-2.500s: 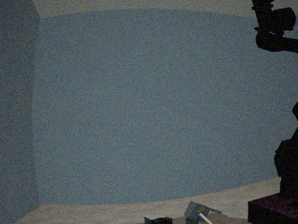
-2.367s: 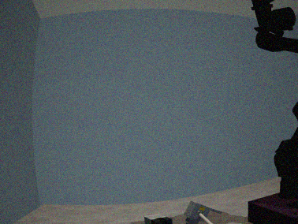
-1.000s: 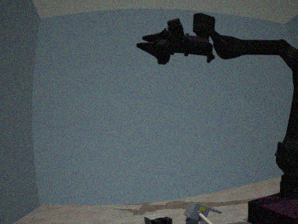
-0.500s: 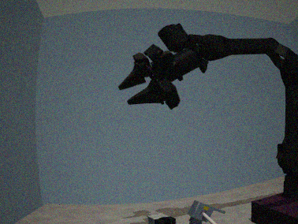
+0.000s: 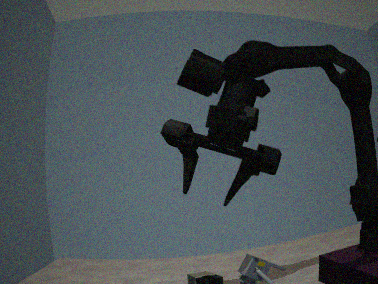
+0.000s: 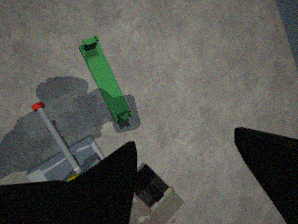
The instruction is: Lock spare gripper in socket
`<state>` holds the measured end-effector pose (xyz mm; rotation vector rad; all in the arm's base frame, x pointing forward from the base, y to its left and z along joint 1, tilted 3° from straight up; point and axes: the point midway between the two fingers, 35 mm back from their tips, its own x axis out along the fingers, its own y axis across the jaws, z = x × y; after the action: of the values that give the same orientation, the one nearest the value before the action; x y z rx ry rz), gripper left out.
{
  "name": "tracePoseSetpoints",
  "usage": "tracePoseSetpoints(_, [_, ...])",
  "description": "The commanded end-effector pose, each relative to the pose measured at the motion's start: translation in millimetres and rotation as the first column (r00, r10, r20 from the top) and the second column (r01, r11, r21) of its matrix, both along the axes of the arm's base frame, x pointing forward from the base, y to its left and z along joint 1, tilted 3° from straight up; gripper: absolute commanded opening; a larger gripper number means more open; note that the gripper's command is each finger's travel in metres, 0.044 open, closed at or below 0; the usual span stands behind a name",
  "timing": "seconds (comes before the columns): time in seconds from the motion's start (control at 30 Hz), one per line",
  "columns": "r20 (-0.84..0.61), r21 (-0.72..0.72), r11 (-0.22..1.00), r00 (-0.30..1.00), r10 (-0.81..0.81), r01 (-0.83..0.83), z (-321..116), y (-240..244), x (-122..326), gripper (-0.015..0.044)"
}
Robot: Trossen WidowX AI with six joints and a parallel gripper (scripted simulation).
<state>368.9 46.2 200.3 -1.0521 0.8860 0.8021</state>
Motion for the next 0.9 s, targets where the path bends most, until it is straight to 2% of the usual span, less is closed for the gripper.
tracePoseSetpoints(0.0, [-0.188,-0.055,0.986,0.971,0.147,-0.160,-24.4,25.4,-29.5,0.0300])
tracePoseSetpoints(0.13, [-0.342,-0.075,0.952,0.905,0.254,-0.295,-39.6,42.0,-57.2,0.0300])
tracePoseSetpoints(0.23, [-0.392,-0.077,0.937,0.874,0.286,-0.341,-43.5,46.7,-67.0,0.0300])
tracePoseSetpoints(0.5, [-0.396,-0.077,0.936,0.872,0.288,-0.344,-45.6,47.3,-67.6,0.0300])
tracePoseSetpoints(0.77, [-0.396,-0.076,0.935,0.871,0.290,-0.347,-107.0,56.6,-77.9,0.0300])
tracePoseSetpoints(0.87, [-0.396,-0.077,0.935,0.871,0.291,-0.347,-113.5,55.7,-77.1,0.0300])
